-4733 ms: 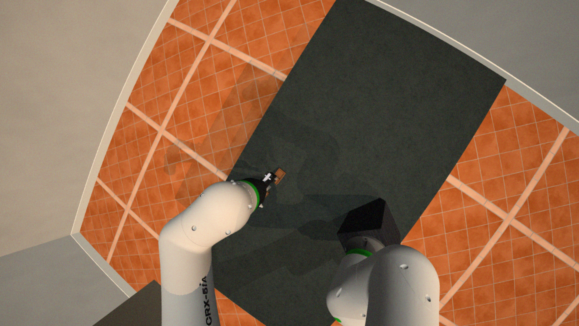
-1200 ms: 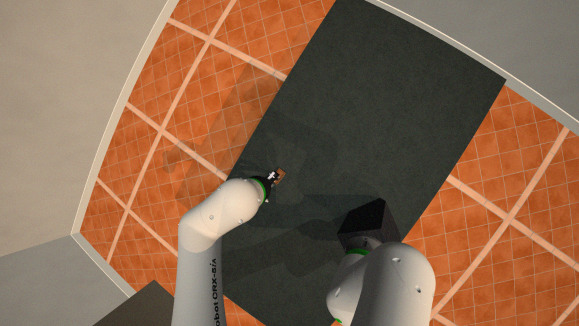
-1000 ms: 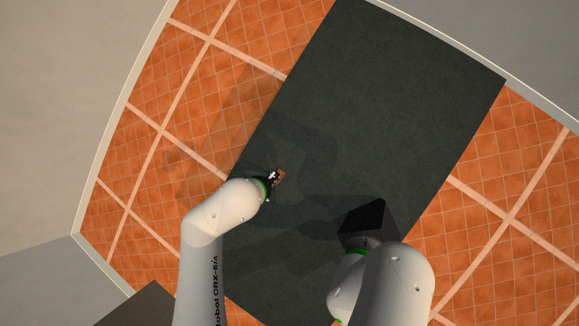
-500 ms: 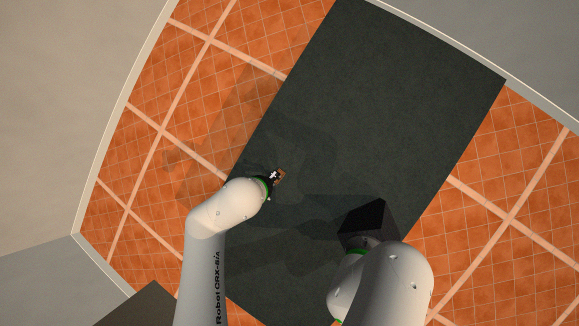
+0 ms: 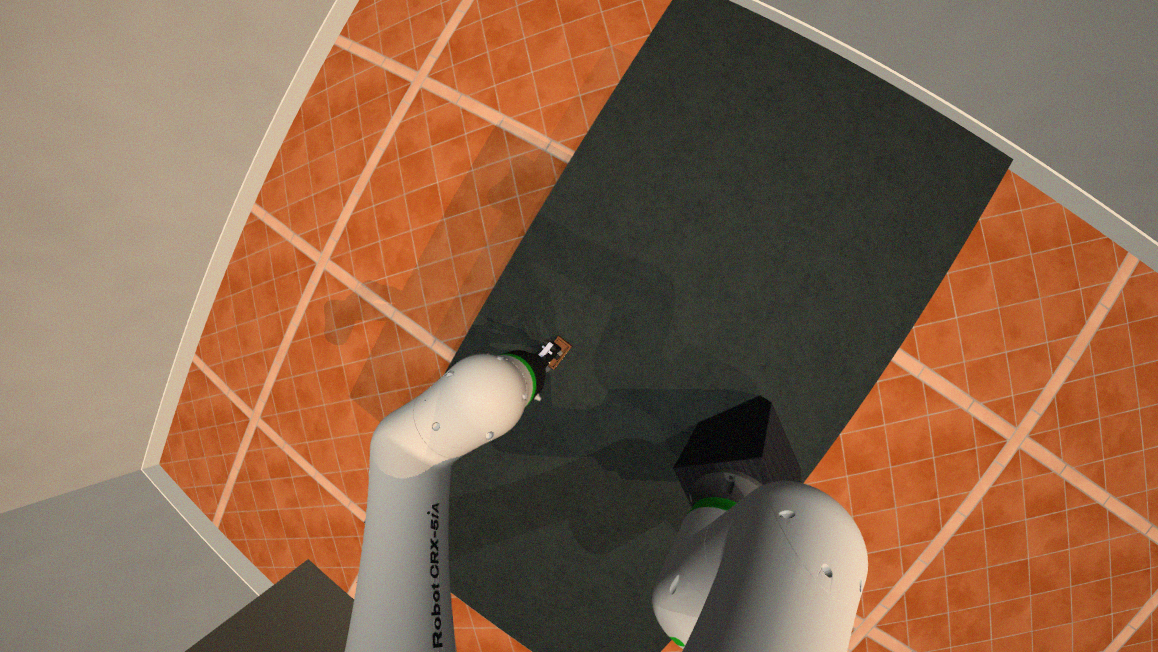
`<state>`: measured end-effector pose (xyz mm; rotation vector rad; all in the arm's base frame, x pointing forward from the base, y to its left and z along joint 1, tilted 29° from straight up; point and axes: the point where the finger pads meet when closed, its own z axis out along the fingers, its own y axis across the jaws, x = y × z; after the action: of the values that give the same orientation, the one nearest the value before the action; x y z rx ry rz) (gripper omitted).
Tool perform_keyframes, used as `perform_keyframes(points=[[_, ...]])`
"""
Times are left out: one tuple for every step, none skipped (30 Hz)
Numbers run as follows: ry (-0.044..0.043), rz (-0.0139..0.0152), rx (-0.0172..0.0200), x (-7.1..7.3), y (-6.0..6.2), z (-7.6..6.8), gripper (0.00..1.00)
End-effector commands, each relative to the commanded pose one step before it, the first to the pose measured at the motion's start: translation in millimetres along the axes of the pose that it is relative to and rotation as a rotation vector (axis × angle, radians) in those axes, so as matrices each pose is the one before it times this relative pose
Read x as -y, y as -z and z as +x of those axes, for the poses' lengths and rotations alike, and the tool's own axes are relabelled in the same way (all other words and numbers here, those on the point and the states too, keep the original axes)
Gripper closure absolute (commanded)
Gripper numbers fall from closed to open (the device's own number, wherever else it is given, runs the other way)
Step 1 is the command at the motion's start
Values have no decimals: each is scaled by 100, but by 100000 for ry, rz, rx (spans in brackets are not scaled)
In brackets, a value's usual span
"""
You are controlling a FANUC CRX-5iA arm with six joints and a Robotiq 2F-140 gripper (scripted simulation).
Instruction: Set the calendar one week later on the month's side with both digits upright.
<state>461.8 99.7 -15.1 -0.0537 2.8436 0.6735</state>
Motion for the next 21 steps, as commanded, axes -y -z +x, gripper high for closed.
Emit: perform_keyframes(points=[[-5,18,32,12,14,-17,72],[0,0,0,0,0,0,72],[0,0,0,0,0,0,72],[0,0,0,0,0,0,72],[0,0,0,0,0,0,72],[0,0,0,0,0,0,72],[0,0,0,0,0,0,72],[0,0,0,0,0,0,72],[0,0,0,0,0,0,72],[0,0,0,0,0,0,72],[0,0,0,0,0,0,72],[0,0,0,0,0,0,72],[0,0,0,0,0,0,72],[0,0,0,0,0,0,72],[0,0,0,0,0,0,72],[0,0,0,0,0,0,72],[0,0,0,0,0,0,72],[0,0,0,0,0,0,72],[0,0,0,0,0,0,72],[0,0,0,0,0,0,72],[0,0,0,0,0,0,84]])
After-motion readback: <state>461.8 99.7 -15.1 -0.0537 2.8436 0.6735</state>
